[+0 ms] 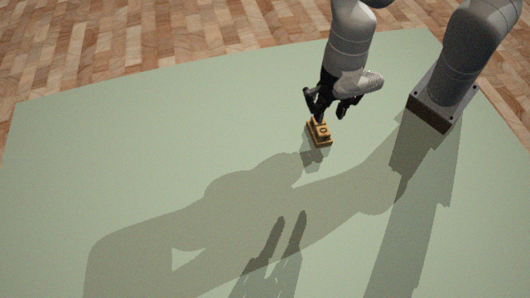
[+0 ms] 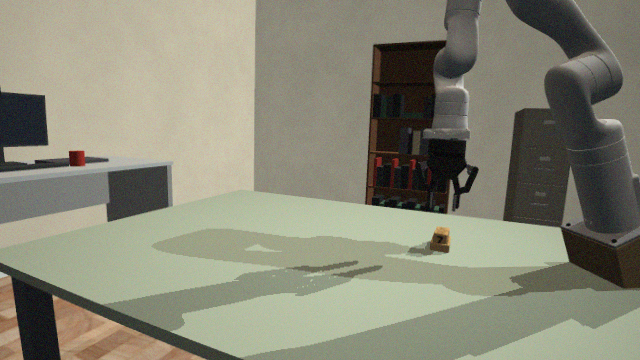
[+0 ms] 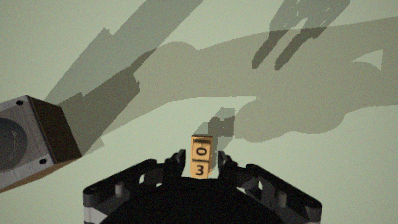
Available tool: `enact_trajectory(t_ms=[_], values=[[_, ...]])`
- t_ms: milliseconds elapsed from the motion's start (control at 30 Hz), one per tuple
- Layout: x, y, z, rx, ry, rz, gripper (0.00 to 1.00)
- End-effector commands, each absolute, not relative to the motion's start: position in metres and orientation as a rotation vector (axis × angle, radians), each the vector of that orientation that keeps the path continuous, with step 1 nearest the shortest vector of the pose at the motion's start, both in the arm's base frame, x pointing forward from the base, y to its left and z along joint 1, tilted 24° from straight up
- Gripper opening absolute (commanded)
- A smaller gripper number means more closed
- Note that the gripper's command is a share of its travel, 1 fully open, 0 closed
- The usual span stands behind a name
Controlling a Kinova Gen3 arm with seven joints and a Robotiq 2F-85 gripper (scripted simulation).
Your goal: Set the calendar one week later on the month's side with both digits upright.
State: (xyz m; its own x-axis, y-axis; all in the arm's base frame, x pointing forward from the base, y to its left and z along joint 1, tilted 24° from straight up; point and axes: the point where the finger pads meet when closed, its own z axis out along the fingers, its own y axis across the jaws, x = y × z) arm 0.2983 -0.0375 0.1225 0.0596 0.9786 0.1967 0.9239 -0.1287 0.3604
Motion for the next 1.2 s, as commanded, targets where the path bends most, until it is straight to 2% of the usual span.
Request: enact_trajectory(t_ms=[0, 933, 967, 1167], values=[[0.296, -0.049, 0.126, 2.211, 1.949, 0.594, 0.46], [0.295, -0.051, 0.137, 2.205, 1.942, 0.602, 0.46], [0.295, -0.051, 0.137, 2.205, 1.942, 0.602, 1.0], [0.295, -0.051, 0.137, 2.205, 1.942, 0.602, 1.0]])
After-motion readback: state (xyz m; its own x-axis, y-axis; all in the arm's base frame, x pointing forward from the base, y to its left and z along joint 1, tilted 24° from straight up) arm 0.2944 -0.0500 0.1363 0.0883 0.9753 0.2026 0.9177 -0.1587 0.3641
